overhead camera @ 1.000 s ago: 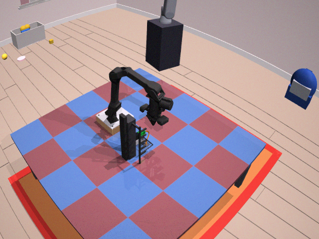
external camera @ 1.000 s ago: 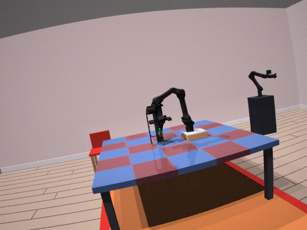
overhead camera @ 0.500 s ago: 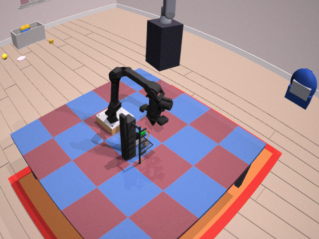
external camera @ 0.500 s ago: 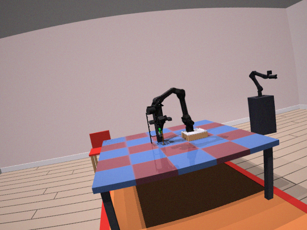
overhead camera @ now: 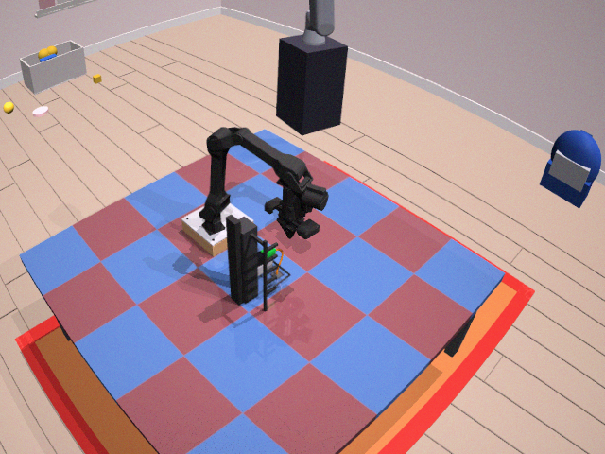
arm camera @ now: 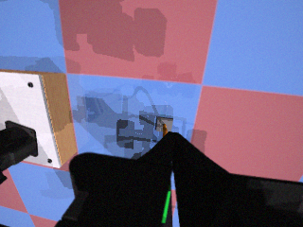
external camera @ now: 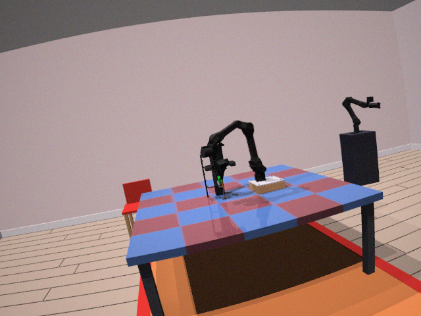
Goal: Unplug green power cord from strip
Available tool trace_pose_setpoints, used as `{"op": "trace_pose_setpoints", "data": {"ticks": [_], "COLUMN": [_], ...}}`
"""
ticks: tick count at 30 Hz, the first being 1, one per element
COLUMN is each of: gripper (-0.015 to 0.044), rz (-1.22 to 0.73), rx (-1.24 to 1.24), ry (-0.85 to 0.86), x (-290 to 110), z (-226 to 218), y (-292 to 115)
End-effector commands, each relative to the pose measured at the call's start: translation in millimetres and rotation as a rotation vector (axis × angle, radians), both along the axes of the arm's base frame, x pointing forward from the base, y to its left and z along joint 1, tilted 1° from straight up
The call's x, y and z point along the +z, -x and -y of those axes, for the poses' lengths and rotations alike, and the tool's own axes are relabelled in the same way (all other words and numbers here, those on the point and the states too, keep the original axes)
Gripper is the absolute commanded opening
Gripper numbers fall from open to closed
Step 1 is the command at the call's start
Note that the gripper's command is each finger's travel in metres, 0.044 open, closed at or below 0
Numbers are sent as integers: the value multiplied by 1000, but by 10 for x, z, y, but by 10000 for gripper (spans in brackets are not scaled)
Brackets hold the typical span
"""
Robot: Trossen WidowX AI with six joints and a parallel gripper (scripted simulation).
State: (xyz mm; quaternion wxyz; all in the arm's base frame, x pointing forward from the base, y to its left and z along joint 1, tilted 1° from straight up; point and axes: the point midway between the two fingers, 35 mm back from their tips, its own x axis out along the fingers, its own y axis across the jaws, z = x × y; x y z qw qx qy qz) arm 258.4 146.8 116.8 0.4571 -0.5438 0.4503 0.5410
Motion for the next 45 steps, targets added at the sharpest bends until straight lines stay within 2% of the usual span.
{"op": "trace_pose_setpoints", "data": {"ticks": [1, 45], "gripper": [0, 0], "rz": [0, 0], "rx": [-3, -3], "ry": [1, 1], "x": [14, -3], "z": [-2, 0], "y": [-11, 4]}}
